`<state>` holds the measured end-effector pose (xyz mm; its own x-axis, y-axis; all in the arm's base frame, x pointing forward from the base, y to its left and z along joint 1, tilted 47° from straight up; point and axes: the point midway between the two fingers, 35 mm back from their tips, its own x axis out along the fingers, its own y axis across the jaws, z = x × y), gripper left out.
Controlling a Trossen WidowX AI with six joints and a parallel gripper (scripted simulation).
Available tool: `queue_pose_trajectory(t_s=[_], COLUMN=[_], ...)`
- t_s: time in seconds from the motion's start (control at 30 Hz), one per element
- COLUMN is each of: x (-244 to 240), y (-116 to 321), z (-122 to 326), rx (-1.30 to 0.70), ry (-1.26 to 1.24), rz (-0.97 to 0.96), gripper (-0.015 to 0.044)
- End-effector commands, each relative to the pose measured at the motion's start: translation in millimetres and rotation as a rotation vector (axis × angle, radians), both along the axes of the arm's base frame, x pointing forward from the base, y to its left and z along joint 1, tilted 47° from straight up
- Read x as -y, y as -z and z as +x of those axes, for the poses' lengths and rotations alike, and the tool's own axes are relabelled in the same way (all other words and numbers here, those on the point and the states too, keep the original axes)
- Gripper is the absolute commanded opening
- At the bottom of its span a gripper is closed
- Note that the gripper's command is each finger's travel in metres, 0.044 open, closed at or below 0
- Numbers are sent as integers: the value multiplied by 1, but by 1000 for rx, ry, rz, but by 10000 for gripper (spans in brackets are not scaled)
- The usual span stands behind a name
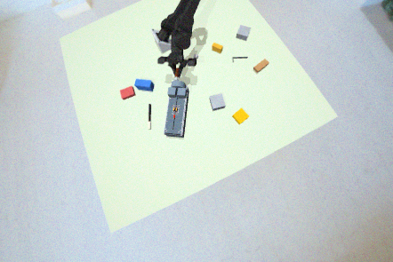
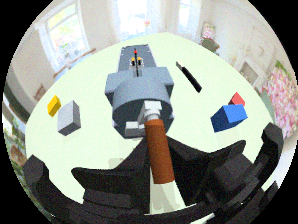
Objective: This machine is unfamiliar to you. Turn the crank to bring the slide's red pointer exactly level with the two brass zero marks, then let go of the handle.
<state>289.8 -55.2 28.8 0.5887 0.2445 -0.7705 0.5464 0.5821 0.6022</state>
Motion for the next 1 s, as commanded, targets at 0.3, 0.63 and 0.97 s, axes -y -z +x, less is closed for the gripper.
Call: queue_pose_trajectory(t_s=[0.3,0.63,0.97], x=[-5,-7,-10], y=[-9,-10,-11], z=[6,8,10], rx=[23,23,23], ry=[-9,-9,-9], rz=[5,6,6], gripper=[0,0,0])
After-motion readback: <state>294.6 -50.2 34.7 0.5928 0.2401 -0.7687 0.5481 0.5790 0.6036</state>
